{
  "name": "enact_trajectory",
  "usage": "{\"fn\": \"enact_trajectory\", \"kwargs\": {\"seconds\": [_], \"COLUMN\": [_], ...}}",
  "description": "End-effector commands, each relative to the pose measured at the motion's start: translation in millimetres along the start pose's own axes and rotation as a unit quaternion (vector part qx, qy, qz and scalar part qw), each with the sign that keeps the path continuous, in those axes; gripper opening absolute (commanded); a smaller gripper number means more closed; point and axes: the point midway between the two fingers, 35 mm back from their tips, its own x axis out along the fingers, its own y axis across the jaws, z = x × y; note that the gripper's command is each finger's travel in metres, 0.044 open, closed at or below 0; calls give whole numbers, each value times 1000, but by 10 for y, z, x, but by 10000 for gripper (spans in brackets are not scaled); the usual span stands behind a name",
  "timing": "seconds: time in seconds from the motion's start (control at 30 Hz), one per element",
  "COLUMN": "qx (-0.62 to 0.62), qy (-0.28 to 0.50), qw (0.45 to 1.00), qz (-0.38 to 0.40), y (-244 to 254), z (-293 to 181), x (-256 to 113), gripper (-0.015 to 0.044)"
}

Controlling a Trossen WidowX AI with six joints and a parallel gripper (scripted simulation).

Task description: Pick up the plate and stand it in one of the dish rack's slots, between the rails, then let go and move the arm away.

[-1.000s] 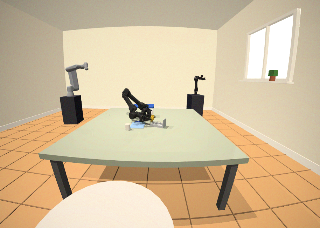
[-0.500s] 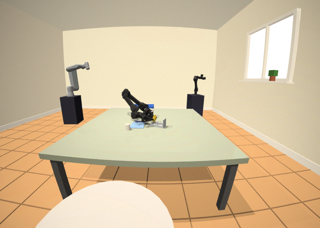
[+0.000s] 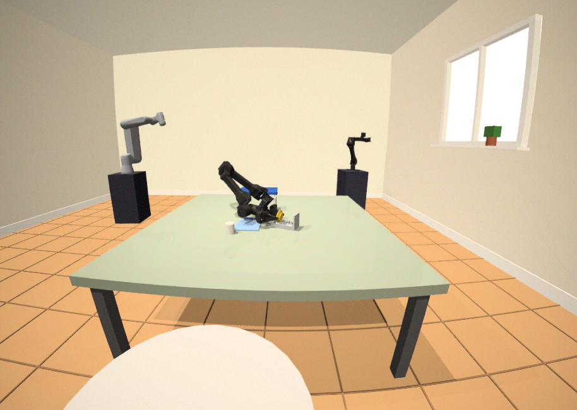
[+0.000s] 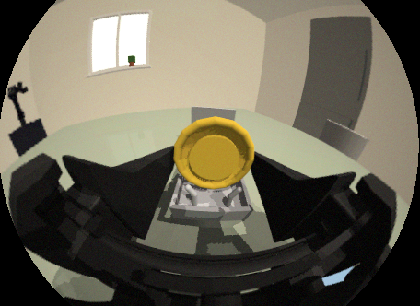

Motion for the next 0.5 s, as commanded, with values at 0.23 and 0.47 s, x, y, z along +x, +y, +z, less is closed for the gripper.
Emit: {"fn": "enact_trajectory", "kwargs": {"seconds": [0.23,0.47], "qx": [-1,-2], "qy": [0,-1], "qw": [1000,1000], "qz": [-1,-1], "y": [-4,-6], "z": [19,18], "x": [-3,-3], "gripper": [26,210]}}
